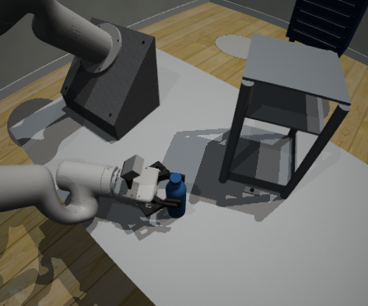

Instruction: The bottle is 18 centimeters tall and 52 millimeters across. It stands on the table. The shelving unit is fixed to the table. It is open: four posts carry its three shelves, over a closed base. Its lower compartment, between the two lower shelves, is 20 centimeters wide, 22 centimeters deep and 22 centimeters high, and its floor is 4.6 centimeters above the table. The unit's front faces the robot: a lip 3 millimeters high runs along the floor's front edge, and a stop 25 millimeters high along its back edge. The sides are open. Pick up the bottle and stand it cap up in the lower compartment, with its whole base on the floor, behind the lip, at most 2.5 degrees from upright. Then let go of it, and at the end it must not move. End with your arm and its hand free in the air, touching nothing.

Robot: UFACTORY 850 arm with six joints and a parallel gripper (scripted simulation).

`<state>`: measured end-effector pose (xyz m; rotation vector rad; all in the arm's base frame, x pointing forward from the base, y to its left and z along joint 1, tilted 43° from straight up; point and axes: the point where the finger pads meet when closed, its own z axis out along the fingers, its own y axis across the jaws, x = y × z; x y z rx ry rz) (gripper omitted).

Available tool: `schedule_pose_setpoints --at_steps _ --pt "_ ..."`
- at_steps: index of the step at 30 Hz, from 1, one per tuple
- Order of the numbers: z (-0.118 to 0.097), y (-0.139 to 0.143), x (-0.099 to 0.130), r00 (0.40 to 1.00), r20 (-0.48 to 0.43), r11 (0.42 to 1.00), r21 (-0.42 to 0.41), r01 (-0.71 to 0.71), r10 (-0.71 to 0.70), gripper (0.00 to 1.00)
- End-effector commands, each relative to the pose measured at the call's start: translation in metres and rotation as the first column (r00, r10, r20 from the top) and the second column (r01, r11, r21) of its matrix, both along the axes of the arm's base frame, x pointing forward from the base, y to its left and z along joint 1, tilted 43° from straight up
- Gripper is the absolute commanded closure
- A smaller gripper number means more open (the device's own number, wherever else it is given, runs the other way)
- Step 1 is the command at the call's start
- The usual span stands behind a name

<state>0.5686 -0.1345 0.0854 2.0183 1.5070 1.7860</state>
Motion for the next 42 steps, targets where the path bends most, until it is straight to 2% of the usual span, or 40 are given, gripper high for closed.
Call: schedule_pose_setpoints --at_steps 1,37,38,42 --pt "-0.0046 -0.0043 0.0013 1.0 0.001 1.0 0.0 -0.001 0.001 0.26" --pt "-0.0125 -0.0116 0.0029 1.0 0.001 1.0 0.0 -0.001 0.001 0.26" --pt "-0.0125 -0.0116 0.0029 1.0 0.001 1.0 0.0 -0.001 0.001 1.0" --pt "-0.0125 -0.0116 0.0029 1.0 0.001 1.0 0.0 -0.001 0.001 1.0"
